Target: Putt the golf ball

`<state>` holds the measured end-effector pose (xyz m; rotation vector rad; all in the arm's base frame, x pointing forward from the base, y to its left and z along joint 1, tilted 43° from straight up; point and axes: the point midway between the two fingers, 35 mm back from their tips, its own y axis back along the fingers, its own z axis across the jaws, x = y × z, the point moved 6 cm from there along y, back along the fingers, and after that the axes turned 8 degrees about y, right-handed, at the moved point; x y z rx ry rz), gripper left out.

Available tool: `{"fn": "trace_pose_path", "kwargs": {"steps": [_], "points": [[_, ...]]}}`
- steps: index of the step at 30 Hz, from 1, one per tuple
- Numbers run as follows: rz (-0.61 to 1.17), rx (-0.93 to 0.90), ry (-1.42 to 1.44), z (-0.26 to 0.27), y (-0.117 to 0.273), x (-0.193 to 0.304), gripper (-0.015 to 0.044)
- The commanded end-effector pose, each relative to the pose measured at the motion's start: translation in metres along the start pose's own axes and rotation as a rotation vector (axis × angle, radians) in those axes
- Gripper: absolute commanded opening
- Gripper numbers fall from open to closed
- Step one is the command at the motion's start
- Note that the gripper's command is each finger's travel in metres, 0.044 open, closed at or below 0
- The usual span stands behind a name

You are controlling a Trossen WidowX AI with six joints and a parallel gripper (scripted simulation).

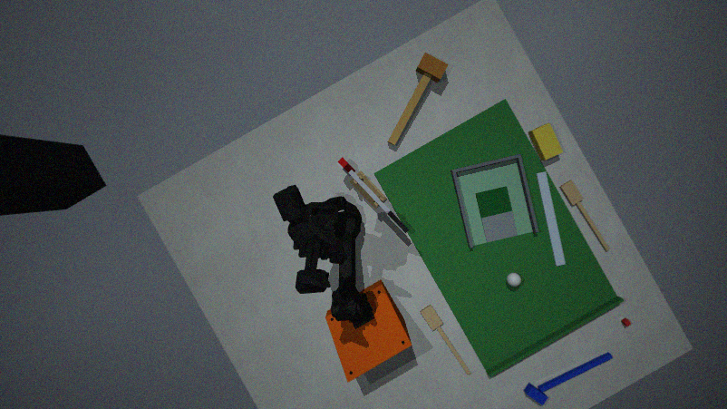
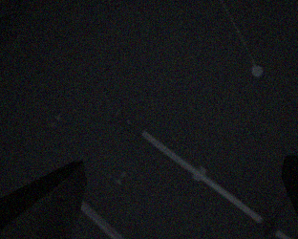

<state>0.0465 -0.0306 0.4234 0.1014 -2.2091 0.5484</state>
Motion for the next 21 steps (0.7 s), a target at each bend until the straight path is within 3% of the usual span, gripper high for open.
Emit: {"fn": "trace_pose_path", "kwargs": {"steps": [1, 7, 13, 21], "points": [[-0.01, 0.001, -0.009, 0.001, -0.001, 0.0, 0.0426], [-0.371, 0.017, -0.266, 0.033, -0.038, -0.021, 0.044], [-0.822, 0.022, -0.483, 0.045, -0.069, -0.073, 0.044], [-1.468, -0.022, -0.628, 0.028, -0.07, -0.163, 0.044]]}}
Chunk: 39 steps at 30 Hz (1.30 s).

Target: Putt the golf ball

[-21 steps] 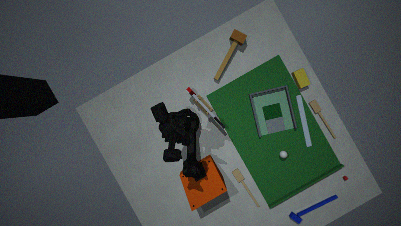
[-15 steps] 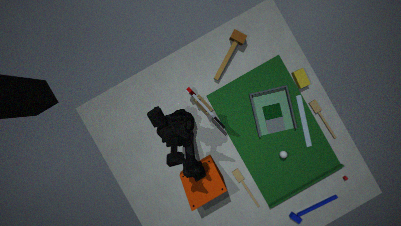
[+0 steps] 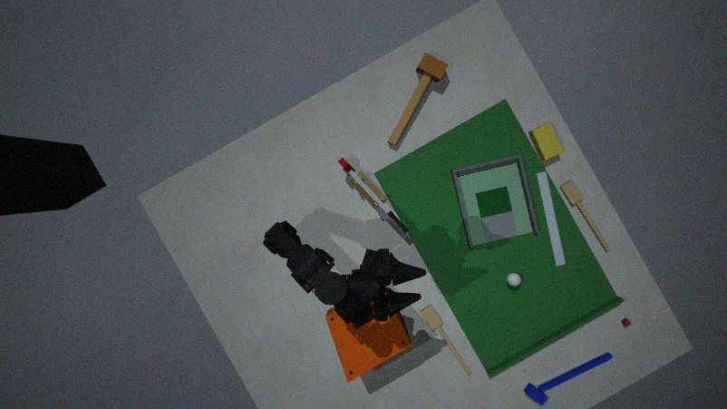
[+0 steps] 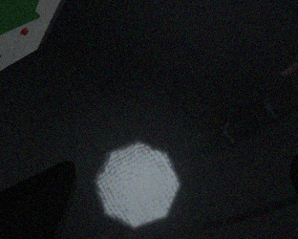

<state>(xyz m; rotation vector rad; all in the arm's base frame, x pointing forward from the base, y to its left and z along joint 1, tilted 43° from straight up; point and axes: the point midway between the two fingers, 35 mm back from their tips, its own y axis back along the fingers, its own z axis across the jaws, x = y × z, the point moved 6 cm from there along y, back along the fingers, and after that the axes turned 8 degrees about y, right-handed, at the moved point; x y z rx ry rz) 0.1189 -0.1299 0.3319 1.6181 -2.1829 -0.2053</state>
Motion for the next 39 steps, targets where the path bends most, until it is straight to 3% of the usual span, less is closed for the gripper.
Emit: {"fn": "trace_pose_path", "kwargs": {"steps": [1, 10, 18, 39], "points": [[-0.328, -0.089, -0.085, 0.009, -0.043, -0.025, 0.044], [-0.962, -0.422, -0.199, 0.034, -0.105, -0.119, 0.044], [-1.397, -0.859, -0.216, 0.064, -0.112, -0.22, 0.044], [-1.426, -0.901, -0.214, 0.084, -0.107, -0.249, 0.044]]}}
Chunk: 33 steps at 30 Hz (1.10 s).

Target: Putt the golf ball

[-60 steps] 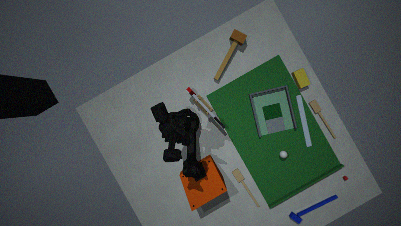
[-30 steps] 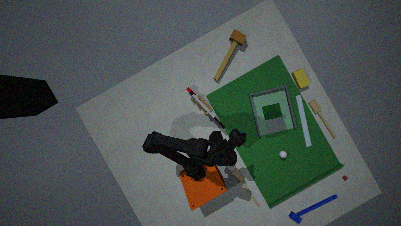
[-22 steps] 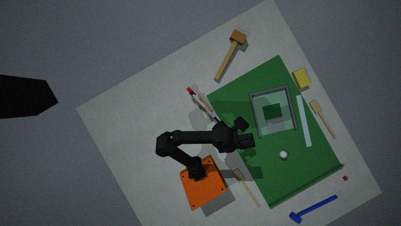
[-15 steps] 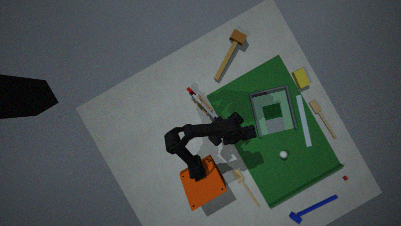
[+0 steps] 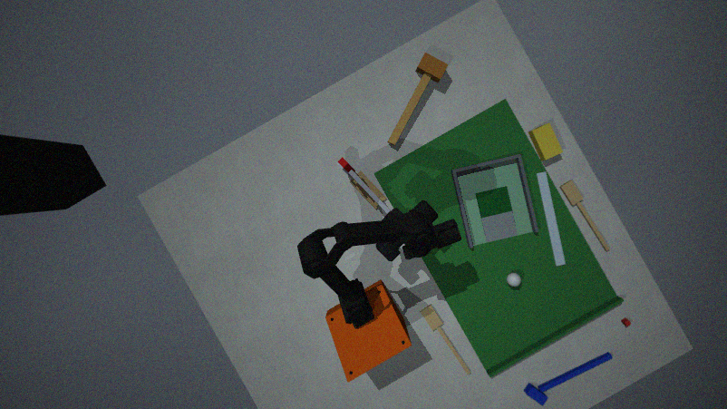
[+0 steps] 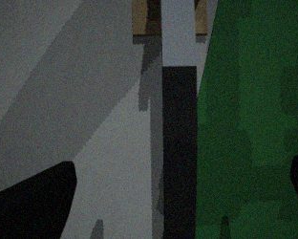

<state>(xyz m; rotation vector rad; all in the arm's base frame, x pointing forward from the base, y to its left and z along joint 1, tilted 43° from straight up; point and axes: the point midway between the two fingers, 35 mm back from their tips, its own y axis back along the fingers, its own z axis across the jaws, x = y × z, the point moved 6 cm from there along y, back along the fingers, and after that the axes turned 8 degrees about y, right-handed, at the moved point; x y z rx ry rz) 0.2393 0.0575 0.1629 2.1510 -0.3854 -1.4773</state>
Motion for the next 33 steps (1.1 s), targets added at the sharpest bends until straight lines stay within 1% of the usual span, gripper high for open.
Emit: {"fn": "trace_pose_path", "kwargs": {"steps": [1, 6, 13, 29, 33], "points": [[-0.004, 0.001, -0.008, 0.002, -0.008, 0.002, 0.044], [-0.005, 0.001, -0.007, 0.002, -0.024, 0.006, 0.044], [-0.005, 0.001, -0.007, 0.002, -0.027, 0.007, 0.044], [-0.006, 0.002, -0.007, 0.003, -0.047, 0.012, 0.044], [-0.002, 0.002, 0.002, 0.002, -0.044, 0.011, 0.0335]]}}
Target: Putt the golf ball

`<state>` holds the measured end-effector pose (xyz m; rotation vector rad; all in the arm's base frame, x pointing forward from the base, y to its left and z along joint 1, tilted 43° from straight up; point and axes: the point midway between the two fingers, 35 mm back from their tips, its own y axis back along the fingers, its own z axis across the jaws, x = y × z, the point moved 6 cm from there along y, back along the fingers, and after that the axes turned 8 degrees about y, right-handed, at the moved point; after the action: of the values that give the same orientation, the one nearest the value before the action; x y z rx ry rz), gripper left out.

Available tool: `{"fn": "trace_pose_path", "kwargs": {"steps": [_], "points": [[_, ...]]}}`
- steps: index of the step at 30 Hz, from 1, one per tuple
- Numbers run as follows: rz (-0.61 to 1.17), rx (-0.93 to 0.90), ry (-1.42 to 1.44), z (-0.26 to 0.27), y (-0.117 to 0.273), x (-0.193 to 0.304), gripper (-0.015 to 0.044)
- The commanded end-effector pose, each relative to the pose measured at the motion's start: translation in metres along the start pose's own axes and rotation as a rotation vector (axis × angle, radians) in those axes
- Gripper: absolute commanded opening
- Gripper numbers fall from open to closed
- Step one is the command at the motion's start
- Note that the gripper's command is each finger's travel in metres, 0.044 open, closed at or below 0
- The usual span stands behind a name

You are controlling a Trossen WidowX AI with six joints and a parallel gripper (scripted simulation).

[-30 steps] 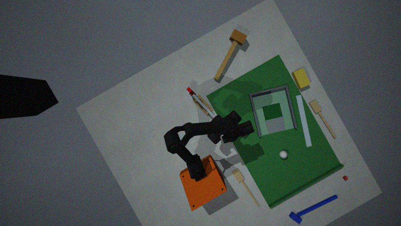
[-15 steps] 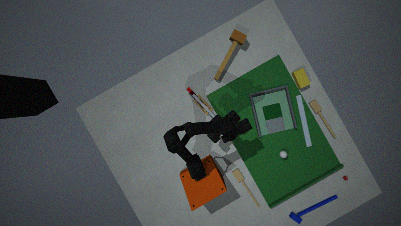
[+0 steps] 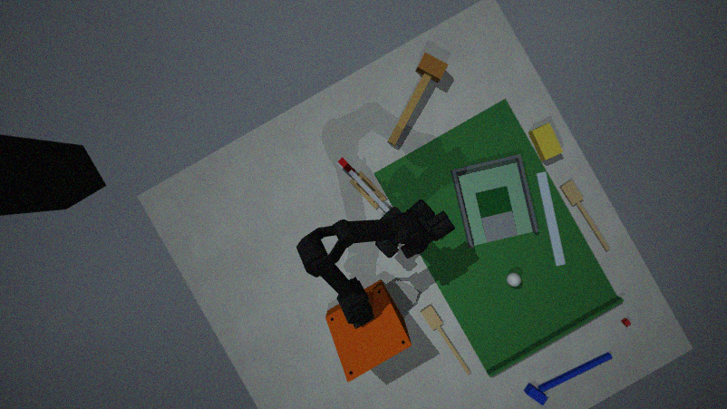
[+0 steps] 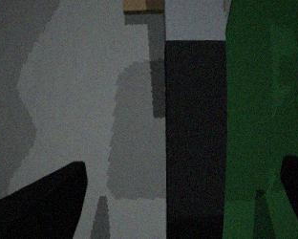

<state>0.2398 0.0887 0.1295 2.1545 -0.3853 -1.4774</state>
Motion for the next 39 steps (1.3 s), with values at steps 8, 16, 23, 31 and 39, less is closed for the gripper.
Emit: {"fn": "trace_pose_path", "kwargs": {"steps": [8, 16, 23, 31, 39], "points": [[0.0, 0.0, 0.001, 0.0, 0.0, 0.0, 0.0125], [0.0, 0.0, 0.001, 0.0, 0.0, 0.0, 0.0013], [0.006, -0.001, 0.0, -0.002, 0.011, -0.001, 0.0], [0.016, -0.004, -0.002, -0.005, 0.049, -0.008, 0.0], [0.007, -0.004, -0.003, -0.004, 0.089, -0.022, 0.0]]}}
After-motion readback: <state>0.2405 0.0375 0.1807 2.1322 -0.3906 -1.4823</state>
